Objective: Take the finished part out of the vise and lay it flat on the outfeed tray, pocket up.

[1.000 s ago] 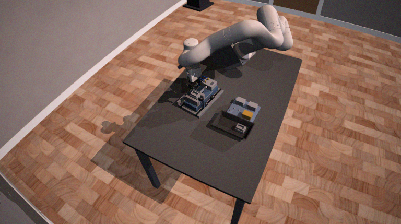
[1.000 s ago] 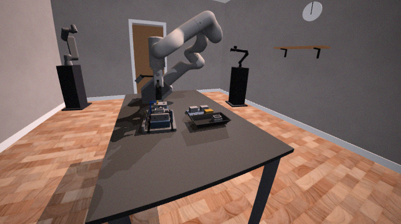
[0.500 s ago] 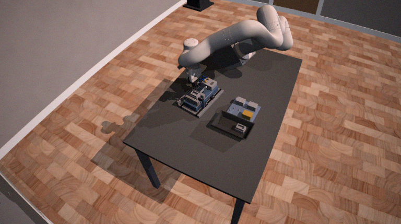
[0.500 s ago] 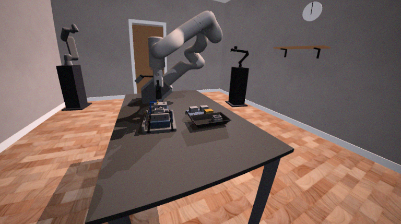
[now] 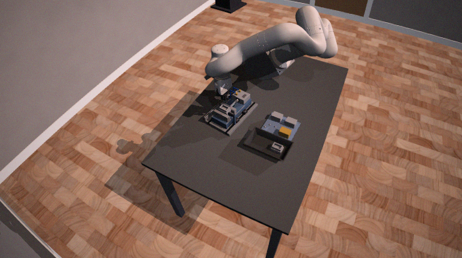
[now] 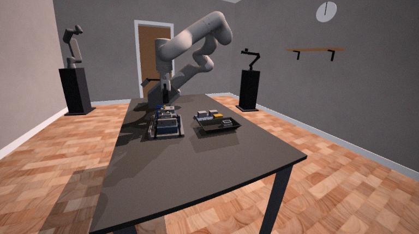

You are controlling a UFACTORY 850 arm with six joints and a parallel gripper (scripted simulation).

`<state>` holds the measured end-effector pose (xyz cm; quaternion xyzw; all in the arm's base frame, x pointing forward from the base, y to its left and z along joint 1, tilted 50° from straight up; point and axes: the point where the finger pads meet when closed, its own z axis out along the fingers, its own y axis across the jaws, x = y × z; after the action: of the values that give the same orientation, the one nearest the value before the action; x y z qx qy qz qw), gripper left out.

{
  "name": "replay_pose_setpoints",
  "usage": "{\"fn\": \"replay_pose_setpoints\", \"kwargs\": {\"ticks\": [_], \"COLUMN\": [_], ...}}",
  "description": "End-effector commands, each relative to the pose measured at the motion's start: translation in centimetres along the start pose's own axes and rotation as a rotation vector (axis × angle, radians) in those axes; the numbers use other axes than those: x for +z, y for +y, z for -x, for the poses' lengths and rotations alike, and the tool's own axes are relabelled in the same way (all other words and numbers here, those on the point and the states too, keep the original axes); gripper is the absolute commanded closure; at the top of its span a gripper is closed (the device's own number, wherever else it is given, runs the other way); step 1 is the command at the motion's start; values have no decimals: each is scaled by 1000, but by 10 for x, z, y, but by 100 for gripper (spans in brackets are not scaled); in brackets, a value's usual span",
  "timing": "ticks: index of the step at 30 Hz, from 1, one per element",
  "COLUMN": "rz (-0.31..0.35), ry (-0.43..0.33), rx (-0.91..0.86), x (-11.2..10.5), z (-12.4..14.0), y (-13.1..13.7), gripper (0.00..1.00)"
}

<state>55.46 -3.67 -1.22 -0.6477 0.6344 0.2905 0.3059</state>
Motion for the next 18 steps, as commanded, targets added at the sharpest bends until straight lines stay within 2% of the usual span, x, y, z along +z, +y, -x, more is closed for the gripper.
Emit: {"fn": "replay_pose_setpoints", "kwargs": {"ticks": [1, 11, 12, 18], "rz": [-2, -2, -2, -2], "ry": [1, 1, 1, 1], "rx": [-1, -1, -1, -1], "x": [-1, -1, -1, -1], "z": [0, 0, 0, 0], "y": [-1, -1, -1, -1], "gripper": [100, 100, 31, 31]}}
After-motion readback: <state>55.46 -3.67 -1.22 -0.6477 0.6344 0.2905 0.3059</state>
